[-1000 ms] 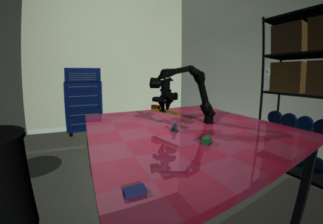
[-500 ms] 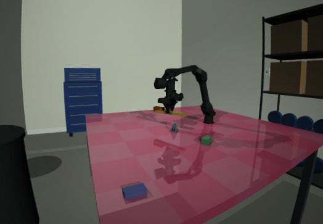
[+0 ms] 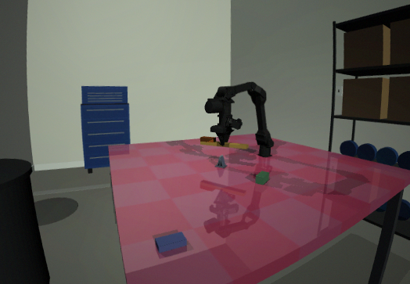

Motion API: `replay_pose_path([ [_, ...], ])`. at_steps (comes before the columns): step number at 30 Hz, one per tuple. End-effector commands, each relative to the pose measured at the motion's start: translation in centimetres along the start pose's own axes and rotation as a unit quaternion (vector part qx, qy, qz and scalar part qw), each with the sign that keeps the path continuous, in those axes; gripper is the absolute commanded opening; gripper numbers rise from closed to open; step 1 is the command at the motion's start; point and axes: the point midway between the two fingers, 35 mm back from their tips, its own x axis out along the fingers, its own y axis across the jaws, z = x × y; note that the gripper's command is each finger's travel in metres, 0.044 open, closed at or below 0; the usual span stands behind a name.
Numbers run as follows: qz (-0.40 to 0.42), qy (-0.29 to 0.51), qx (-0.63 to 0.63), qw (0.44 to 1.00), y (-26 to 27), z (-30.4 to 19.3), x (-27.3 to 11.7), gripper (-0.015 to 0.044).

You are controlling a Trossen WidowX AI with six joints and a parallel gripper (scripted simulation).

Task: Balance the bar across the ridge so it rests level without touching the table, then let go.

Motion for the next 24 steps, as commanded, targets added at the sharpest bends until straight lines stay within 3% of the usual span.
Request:
replay_pose_path([
  [1,0.000,0.002,-0.014,1.000,0.0,1.2,0.0,0.0000],
  [24,0.000,0.002,-0.014,1.000,0.0,1.3,3.3,0.0000],
])
